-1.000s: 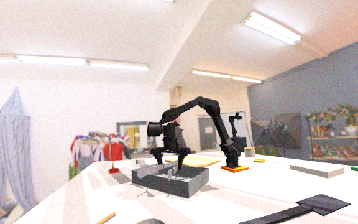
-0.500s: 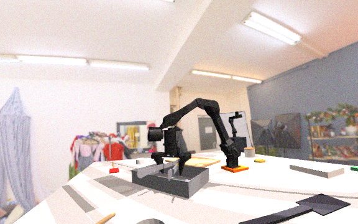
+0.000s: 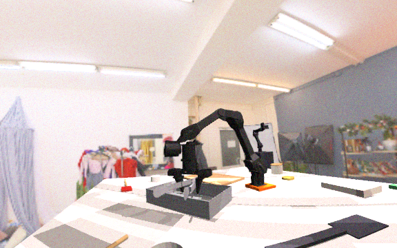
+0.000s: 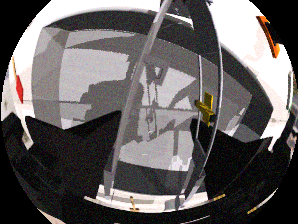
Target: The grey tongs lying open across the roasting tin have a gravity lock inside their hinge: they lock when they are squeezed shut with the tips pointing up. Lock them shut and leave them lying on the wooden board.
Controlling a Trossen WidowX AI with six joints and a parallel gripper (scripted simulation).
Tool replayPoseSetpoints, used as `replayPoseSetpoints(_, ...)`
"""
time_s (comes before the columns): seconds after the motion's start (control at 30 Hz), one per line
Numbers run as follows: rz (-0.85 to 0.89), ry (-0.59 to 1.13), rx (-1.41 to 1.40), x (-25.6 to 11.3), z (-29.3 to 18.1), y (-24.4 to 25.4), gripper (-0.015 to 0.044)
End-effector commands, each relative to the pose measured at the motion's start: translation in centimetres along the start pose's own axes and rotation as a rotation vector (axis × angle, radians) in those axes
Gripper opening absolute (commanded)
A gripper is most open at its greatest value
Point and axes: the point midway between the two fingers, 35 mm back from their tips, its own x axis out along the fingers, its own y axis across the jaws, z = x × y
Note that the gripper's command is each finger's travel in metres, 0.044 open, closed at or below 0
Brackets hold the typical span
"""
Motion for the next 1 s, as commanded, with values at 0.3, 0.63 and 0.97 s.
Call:
replayPoseSetpoints(0.3, 0.001, 0.001, 0.000, -0.03, -0.02, 0.02, 0.0241)
replayPoseSetpoints(0.63, 0.001, 0.001, 0.000, -0.03, -0.02, 0.02, 0.0174)
replayPoseSetpoints(0.97, 0.001, 0.001, 0.000, -0.03, -0.02, 0.02, 0.0107)
